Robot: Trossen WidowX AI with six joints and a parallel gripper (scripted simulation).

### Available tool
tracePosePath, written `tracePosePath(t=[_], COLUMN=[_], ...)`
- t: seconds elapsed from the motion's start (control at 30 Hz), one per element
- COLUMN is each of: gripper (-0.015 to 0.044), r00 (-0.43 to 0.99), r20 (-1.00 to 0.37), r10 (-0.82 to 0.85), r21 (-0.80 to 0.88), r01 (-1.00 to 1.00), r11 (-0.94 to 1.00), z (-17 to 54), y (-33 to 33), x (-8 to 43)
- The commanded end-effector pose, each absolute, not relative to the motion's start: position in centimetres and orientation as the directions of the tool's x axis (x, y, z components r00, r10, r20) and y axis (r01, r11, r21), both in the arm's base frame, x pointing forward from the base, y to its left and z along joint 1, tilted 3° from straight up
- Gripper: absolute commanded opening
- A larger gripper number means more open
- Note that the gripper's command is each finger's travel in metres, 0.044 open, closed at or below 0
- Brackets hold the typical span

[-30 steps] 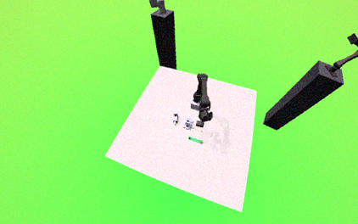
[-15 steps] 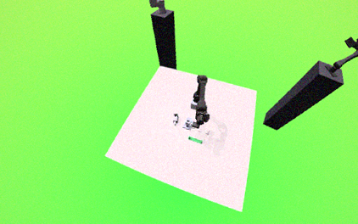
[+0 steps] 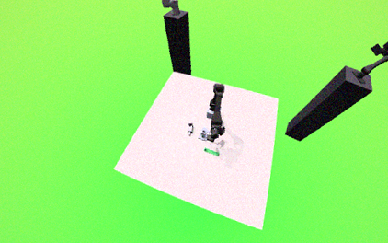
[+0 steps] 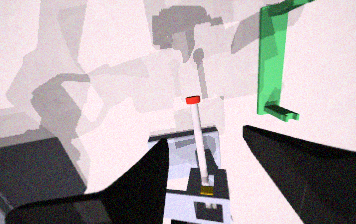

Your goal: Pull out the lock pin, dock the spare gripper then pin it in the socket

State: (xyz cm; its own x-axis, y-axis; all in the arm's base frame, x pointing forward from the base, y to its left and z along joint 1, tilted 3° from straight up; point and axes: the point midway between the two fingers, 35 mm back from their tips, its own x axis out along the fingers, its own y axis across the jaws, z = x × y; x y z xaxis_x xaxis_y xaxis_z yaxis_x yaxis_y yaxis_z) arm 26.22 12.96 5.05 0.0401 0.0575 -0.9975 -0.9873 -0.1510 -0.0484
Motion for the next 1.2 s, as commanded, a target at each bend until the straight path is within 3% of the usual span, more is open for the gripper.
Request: tracePosePath(t=[0.0,1.17], gripper=[0.03,0.03], r00=[0.03,0.03], r20=[-0.998,-0.998], r10=[0.057,0.057], r21=[-0.038,-0.038], r01=[-0.987,-0.987], r11=[-0.154,-0.154], z=[4.0,-0.6], y=[13.0,13.4], x=[26.1,26.2])
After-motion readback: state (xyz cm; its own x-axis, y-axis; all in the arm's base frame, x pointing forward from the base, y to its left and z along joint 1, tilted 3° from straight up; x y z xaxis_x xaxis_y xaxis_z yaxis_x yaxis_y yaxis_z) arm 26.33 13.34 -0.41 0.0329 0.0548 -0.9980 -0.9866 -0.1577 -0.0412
